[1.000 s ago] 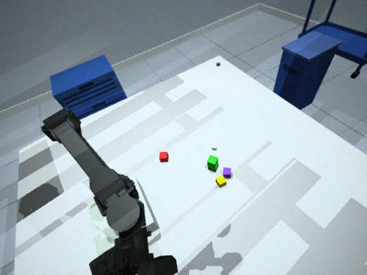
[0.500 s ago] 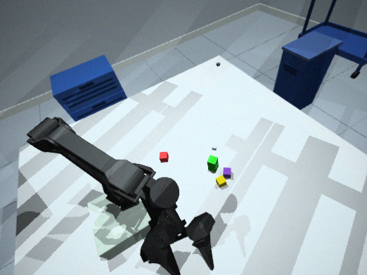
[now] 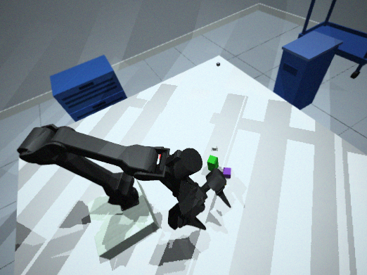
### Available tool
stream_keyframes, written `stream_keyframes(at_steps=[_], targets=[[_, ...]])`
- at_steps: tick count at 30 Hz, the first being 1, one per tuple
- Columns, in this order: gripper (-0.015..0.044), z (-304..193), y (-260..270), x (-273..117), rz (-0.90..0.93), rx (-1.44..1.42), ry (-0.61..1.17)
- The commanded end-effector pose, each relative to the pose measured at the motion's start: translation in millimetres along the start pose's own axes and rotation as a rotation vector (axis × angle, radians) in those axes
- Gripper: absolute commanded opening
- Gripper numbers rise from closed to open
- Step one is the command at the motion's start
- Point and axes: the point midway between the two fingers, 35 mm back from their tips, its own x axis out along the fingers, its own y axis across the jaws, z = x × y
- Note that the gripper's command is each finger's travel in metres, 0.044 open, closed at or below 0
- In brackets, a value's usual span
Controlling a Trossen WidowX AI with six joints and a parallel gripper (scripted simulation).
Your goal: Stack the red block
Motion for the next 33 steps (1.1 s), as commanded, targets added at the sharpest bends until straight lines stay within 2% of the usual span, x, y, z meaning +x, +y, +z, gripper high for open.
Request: stream_keyframes(at_steps=[1,17,33], targets=[[0.044,-28,18,-5,0.037,-0.065,0.096],[0.044,-148,46,-52,0.101,-0.381,0.455],[0.044,-246,20,-125,0.08,-0.752,0.75]])
